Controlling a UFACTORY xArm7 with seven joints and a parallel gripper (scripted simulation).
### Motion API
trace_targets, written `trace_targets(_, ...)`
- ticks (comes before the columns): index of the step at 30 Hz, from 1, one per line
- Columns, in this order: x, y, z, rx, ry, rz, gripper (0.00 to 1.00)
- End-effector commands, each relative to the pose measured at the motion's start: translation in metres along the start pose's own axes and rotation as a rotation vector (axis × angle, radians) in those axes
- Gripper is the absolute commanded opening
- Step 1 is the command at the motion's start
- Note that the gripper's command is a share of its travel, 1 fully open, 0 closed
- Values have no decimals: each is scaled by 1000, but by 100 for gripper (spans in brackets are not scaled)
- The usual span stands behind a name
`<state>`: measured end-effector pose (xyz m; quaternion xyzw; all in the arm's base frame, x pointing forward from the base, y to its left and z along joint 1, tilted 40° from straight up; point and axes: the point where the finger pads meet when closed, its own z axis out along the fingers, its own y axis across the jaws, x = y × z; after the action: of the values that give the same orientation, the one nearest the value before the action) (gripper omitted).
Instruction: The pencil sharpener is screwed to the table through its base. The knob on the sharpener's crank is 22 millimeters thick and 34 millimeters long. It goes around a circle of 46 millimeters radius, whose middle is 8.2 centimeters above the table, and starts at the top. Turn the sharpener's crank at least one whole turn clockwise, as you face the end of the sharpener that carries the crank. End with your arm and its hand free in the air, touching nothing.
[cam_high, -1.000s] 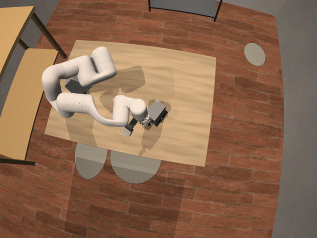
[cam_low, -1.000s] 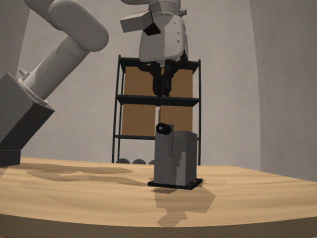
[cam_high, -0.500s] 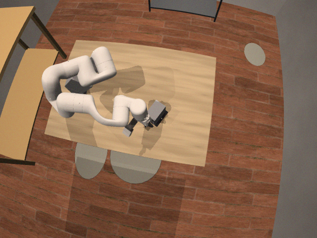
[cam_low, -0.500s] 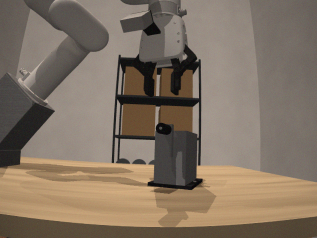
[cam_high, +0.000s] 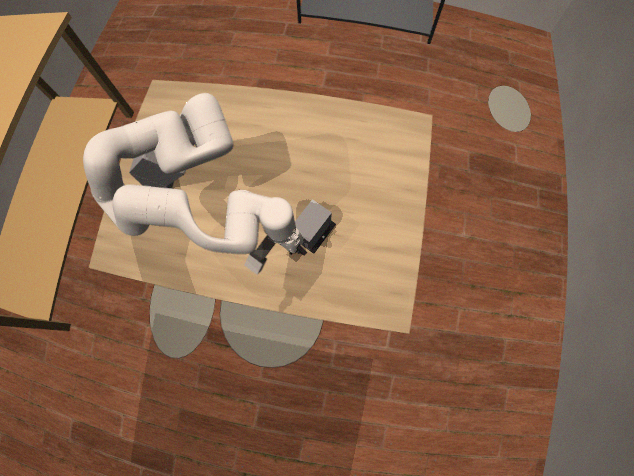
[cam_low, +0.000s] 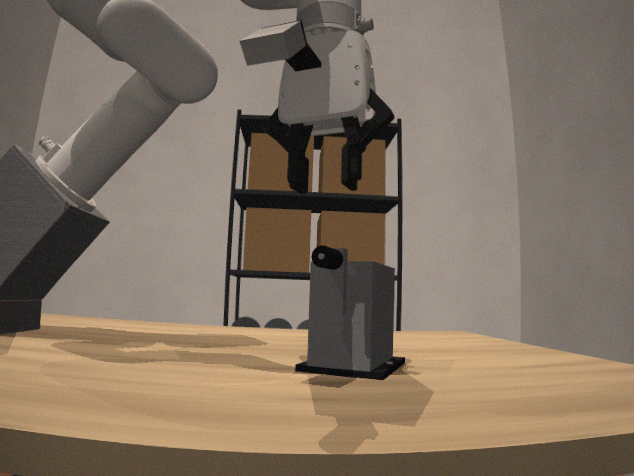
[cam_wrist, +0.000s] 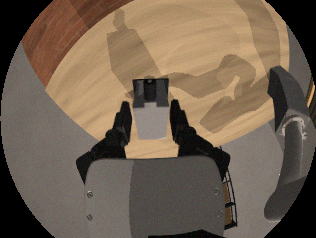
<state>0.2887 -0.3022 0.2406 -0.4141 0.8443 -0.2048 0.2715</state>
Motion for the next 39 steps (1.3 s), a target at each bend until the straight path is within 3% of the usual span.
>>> trace_targets(1,0,-1,-1,3,1,0,54)
trace_targets(18,1,-1,2,3,1,0,54)
trace_targets(39,1,-1,26,3,1,0,54)
